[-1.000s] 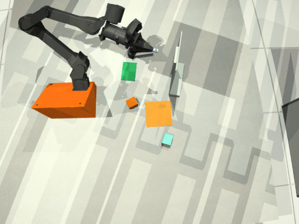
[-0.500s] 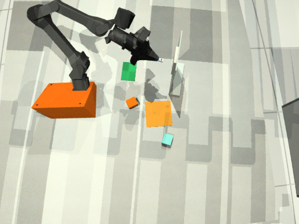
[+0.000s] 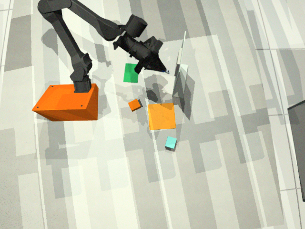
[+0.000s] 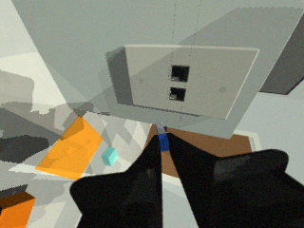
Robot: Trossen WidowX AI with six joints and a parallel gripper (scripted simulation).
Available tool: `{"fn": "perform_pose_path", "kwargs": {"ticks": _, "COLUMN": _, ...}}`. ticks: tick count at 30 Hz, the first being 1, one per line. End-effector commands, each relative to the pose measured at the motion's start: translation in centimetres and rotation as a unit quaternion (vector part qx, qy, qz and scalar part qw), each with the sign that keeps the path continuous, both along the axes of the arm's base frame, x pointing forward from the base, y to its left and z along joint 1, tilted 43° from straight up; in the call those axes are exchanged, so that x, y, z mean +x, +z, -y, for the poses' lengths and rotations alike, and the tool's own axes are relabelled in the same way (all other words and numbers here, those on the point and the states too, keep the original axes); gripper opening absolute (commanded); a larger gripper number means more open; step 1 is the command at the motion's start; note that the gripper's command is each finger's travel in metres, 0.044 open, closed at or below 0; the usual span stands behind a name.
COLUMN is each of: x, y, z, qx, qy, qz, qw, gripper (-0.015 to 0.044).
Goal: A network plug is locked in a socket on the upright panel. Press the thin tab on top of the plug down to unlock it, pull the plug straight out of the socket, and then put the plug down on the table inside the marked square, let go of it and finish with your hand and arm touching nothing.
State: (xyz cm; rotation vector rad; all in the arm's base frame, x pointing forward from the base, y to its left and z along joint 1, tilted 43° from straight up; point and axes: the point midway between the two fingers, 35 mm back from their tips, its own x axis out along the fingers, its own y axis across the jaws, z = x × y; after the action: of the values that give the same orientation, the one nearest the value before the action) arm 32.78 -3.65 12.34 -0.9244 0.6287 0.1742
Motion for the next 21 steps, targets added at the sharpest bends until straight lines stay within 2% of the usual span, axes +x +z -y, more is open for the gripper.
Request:
{"fn": "perform_pose_path", "kwargs": {"ticks": 1, "x": 0.5, "y": -0.8, "z": 0.1, "qx": 0.003, "qy": 0.015, "qz": -0.014, "qw": 1.0, "gripper": 0.0}}
{"fn": "perform_pose_path", "kwargs": {"ticks": 21, "x": 1.7, "y": -6.1, "z": 1.2, "qx": 0.036, "qy": 0.081, "qz": -0.087, "qw": 0.992, "gripper": 0.0}}
